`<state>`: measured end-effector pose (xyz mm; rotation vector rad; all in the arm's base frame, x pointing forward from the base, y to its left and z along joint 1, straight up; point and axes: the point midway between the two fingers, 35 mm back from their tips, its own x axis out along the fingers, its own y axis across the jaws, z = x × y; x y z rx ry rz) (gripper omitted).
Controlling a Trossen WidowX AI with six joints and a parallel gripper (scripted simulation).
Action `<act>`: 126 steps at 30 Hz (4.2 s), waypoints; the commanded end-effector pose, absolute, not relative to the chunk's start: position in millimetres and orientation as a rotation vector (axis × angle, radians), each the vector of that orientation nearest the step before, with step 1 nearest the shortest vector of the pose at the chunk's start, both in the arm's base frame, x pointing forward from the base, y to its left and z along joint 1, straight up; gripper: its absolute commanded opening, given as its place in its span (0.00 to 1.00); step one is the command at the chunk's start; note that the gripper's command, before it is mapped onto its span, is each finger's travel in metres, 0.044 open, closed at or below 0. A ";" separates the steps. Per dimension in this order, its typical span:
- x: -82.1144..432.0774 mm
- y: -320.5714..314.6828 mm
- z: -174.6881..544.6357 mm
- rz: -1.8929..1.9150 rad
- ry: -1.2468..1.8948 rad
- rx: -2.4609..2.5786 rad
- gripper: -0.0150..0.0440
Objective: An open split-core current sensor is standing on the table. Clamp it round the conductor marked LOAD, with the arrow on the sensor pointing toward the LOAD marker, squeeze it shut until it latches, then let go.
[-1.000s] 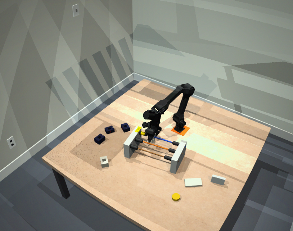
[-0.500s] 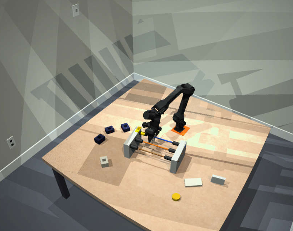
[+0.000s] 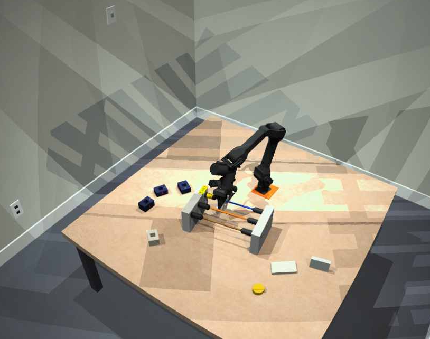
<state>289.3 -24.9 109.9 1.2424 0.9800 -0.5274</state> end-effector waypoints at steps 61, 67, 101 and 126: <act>288.9 -24.6 124.5 -0.747 1.161 1.114 0.25; 288.9 -24.6 124.5 -0.747 1.161 1.114 0.25; 288.9 -24.6 124.5 -0.747 1.161 1.114 0.25; 285.5 -24.3 119.2 -0.758 1.180 1.106 0.25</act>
